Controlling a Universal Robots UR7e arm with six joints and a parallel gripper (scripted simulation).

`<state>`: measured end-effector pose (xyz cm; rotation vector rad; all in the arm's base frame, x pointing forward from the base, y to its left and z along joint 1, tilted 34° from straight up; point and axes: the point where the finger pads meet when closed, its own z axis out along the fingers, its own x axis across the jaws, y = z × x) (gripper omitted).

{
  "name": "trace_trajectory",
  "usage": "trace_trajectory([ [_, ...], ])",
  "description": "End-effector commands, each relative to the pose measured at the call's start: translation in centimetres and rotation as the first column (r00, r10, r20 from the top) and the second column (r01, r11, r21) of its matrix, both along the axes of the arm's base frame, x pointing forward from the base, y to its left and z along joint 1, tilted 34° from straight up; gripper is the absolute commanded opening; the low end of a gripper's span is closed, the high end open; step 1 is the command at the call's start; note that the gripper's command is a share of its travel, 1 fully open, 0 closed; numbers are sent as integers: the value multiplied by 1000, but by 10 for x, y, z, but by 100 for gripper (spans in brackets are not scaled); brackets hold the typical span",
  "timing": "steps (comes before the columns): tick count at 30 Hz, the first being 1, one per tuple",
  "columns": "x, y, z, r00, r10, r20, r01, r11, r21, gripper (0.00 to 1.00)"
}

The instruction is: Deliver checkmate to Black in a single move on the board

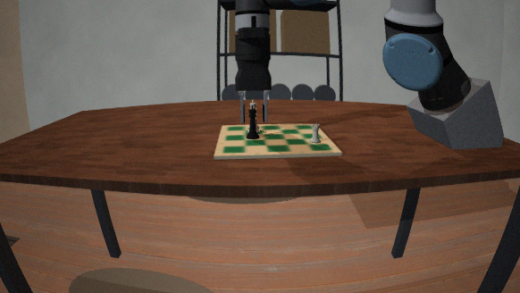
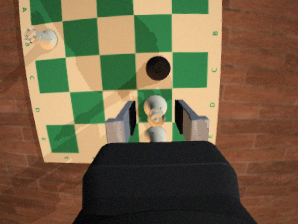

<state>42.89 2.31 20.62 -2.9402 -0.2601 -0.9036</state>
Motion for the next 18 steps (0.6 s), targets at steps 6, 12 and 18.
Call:
trace_trajectory([
  [6,-12,-2,19,1000,0,1,0,1000,-1,79],
  [12,-22,-4,33,1000,0,1,0,1000,-1,79],
  [18,-36,-7,54,1000,0,1,0,1000,-1,79],
])
